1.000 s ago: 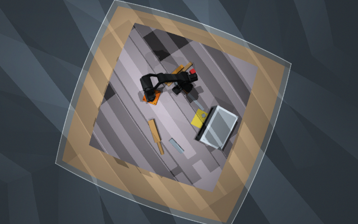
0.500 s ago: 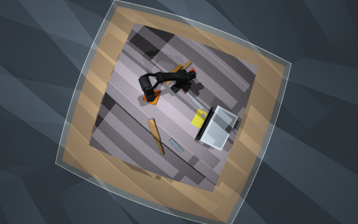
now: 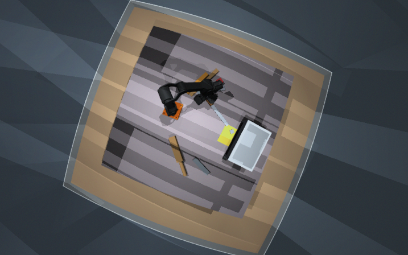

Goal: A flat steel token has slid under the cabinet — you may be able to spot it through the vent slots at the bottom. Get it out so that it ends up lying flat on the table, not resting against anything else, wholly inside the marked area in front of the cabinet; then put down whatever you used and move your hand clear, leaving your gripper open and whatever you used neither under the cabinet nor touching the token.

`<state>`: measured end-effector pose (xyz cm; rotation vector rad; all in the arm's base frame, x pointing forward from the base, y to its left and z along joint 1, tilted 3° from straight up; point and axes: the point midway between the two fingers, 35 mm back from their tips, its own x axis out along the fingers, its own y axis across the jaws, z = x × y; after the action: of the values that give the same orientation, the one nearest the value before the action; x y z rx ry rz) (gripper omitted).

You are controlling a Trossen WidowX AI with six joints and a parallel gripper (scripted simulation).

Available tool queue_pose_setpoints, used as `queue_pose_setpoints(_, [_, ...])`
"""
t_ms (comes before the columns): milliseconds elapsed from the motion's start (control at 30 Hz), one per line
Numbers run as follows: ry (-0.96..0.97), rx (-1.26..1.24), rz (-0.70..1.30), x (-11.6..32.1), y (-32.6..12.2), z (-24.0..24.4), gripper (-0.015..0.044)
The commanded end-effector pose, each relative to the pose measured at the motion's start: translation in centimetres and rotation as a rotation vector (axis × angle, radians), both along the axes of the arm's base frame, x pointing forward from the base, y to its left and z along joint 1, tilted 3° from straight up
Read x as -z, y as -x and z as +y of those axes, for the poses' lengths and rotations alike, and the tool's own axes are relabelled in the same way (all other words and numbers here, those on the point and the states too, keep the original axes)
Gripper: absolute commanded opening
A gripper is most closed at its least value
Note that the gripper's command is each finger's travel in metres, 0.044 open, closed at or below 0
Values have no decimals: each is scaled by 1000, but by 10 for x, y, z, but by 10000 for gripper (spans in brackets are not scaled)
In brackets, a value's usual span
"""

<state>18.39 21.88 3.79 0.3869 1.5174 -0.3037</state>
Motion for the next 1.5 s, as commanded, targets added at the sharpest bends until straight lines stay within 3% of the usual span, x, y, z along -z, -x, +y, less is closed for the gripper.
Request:
queue_pose_setpoints(0, [-11, 33, -4, -2, 0, 2, 0])
queue_pose_setpoints(1467, [-15, 86, -2, -6, -12, 40, 0])
